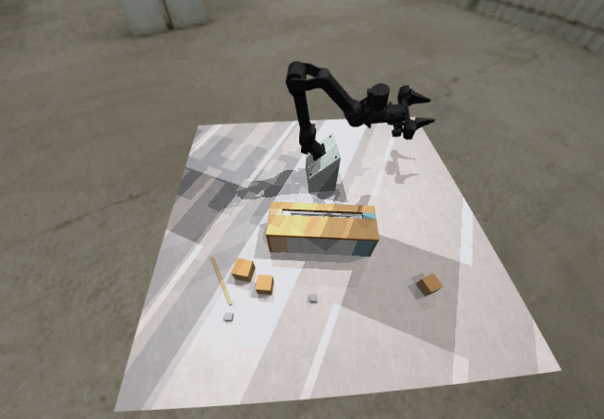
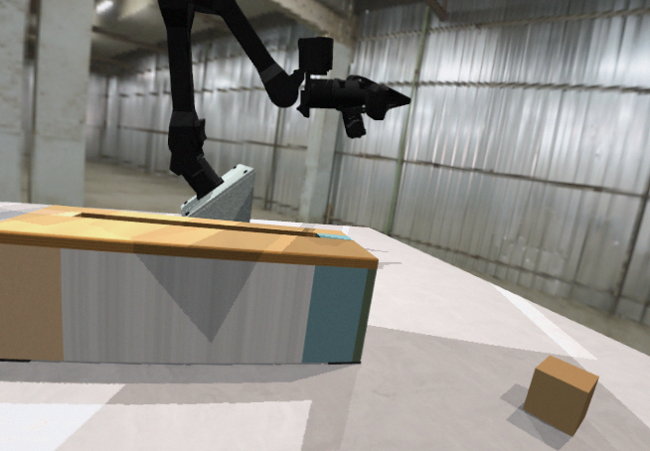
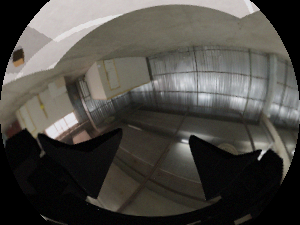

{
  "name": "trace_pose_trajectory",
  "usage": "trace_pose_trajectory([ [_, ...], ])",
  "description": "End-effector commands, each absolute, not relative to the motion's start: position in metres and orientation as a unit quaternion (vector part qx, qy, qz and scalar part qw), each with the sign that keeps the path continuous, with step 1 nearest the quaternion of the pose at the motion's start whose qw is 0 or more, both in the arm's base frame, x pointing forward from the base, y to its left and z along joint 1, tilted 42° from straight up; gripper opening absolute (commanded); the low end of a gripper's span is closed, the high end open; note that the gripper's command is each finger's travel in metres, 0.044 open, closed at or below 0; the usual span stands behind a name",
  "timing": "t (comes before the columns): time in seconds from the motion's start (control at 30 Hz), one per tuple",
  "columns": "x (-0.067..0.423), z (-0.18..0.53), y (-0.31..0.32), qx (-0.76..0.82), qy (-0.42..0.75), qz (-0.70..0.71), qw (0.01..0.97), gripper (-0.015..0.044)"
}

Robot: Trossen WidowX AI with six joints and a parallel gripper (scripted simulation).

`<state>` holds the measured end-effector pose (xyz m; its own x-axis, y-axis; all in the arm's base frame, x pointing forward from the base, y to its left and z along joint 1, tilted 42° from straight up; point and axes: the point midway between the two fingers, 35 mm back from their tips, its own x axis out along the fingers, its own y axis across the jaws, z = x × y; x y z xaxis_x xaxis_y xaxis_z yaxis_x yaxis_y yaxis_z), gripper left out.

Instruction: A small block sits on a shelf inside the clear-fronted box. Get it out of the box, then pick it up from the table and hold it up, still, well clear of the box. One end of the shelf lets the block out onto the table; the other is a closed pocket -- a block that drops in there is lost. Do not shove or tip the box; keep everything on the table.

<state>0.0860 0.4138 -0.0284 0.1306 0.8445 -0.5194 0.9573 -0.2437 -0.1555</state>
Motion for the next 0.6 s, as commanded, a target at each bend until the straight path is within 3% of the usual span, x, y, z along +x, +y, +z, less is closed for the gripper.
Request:
trace_pose_trajectory([
  [0.0, 0.088, -0.03, 0.413, 0.747, 0.599, -0.269, 0.106, 0.04],
  [0.1, 0.118, -0.054, 0.402, 0.777, 0.504, -0.37, 0.069, 0.04],
  [0.3, 0.182, -0.097, 0.347, 0.819, 0.198, -0.537, -0.039, 0.04],
  [0.4, 0.207, -0.108, 0.308, 0.818, 0.021, -0.566, -0.094, 0.04],
  [0.57, 0.228, -0.108, 0.261, 0.803, -0.17, -0.552, -0.147, 0.04],
])
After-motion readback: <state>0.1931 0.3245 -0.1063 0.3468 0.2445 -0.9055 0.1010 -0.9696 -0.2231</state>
